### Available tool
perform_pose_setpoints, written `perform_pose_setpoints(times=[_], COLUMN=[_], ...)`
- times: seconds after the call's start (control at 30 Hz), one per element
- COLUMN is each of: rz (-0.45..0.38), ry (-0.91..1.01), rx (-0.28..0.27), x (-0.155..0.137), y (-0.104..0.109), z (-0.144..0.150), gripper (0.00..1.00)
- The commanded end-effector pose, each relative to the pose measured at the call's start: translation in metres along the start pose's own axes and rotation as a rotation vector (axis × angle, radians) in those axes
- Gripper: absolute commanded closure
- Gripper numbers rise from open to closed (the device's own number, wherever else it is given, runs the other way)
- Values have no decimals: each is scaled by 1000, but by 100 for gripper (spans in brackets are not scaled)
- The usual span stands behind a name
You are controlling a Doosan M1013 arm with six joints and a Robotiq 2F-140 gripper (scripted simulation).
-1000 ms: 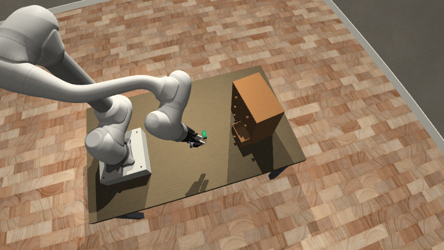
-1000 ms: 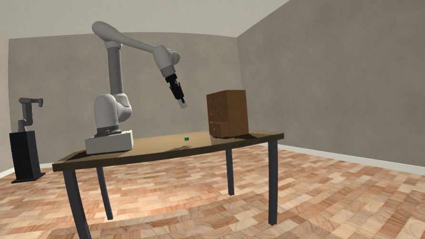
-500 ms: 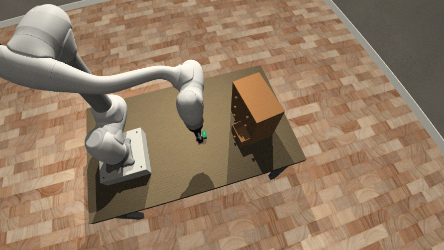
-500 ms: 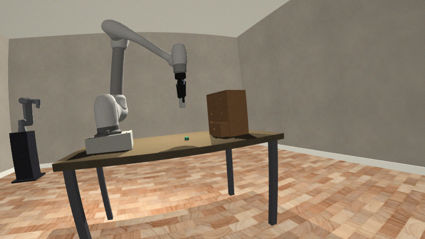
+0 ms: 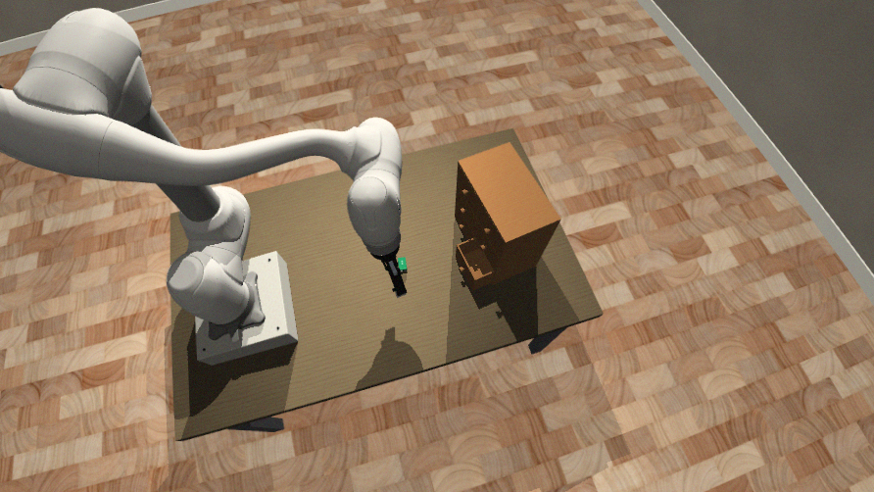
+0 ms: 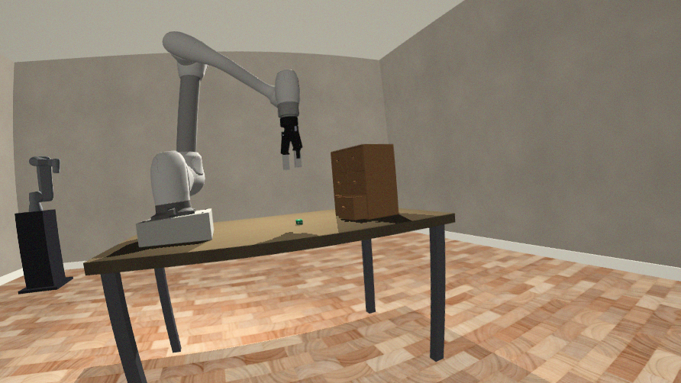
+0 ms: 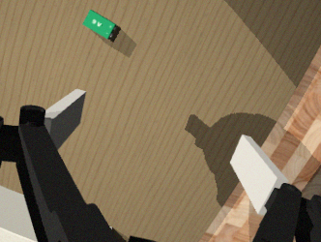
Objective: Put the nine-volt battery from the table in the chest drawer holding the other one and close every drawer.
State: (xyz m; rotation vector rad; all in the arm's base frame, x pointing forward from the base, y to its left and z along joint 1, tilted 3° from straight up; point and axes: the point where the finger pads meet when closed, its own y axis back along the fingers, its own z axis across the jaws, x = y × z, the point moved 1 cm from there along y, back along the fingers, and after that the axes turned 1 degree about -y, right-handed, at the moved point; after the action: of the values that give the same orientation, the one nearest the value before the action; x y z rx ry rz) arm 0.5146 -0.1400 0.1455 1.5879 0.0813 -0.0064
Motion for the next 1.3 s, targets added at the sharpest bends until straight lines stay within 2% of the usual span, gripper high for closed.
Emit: perform_pose_setpoints(times=[0.0,0.27,0.47,0.7,0.9,0.97,1.03,1.1,1.17,1.2,1.23,1.27], rz=[0,0,0,0,0,0,0,0,0,0,0,0], ry=[0,0,0,0,0,0,0,0,0,0,0,0], rx=[0,0,0,0,0,0,0,0,0,0,0,0], x=[0,0,0,0,2,29,29,82,82,108,108,126], y=[0,1,13,53,62,64,64,65,65,64,64,63], z=[0,0,0,0,0,2,2,4,4,4,4,3], gripper=[0,0,0,0,0,0,0,0,0,0,0,0])
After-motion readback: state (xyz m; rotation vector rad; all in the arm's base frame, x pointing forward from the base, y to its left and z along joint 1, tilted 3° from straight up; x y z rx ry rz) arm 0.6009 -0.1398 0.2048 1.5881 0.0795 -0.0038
